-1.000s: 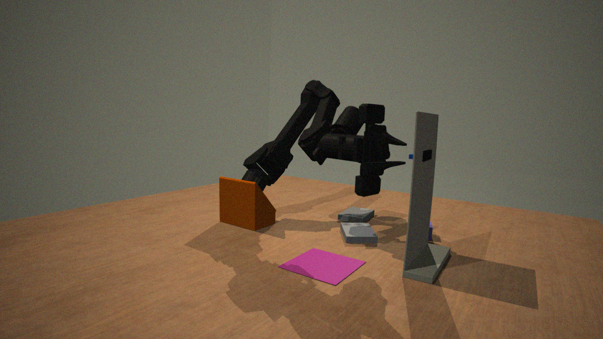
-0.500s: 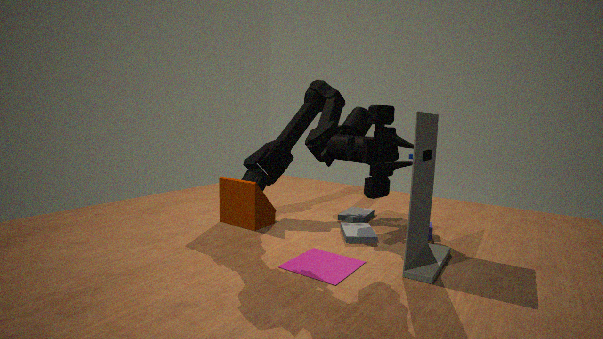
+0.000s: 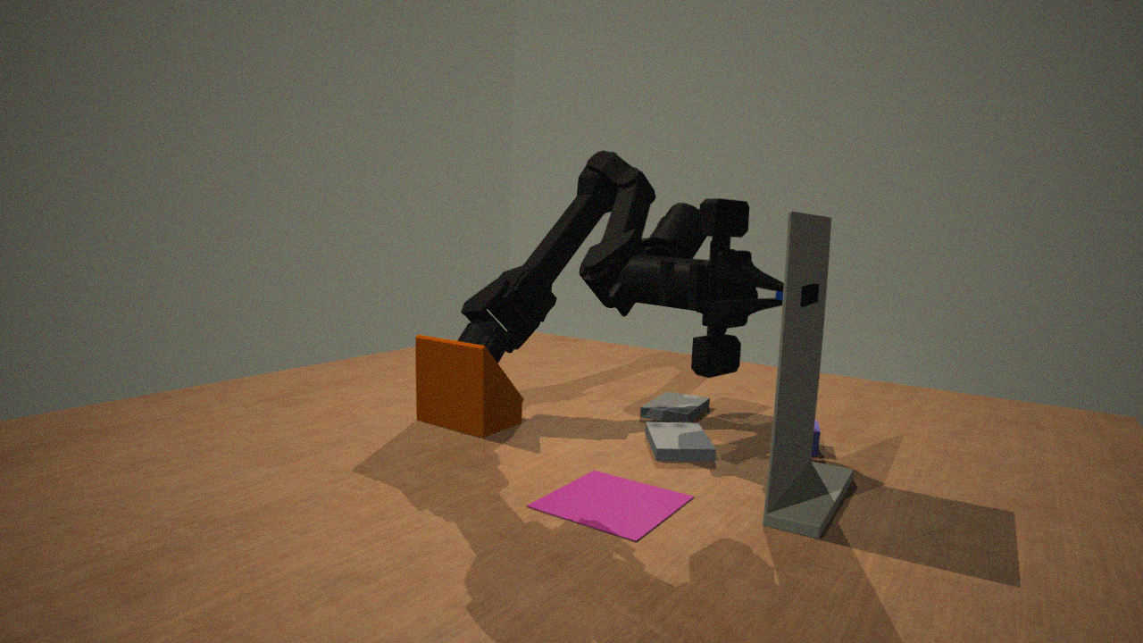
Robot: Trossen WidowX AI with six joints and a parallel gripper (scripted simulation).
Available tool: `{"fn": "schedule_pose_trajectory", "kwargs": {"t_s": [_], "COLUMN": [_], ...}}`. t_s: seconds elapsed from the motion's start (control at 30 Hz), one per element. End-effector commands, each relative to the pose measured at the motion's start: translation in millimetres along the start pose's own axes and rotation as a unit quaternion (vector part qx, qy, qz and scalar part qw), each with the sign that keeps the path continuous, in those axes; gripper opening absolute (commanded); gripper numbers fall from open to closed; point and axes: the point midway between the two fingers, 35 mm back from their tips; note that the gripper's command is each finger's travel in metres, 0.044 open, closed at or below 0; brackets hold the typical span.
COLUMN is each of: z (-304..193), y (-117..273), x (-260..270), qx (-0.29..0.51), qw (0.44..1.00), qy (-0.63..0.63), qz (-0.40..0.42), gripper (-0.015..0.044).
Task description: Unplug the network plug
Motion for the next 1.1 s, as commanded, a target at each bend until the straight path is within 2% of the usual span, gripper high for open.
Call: {"fn": "schedule_pose_trajectory", "kwargs": {"t_s": [0.0, 1.07], "z": [-0.5, -5.3], "y": [0.2, 19.0], "x": [0.2, 1.1], "qx": [0.001, 0.001], "qw": [1.000, 1.000], "qy": [-0.002, -0.002], "qz": [0.001, 0.001], "gripper": [0.0000, 0.0000]}}
Point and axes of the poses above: the point midway between the two fingers, 35 mm back from their tips, its own y axis back along the fingers, its own x axis across the jaws, z = x × y, and after that the axes turned 7 degrees about y, right-handed
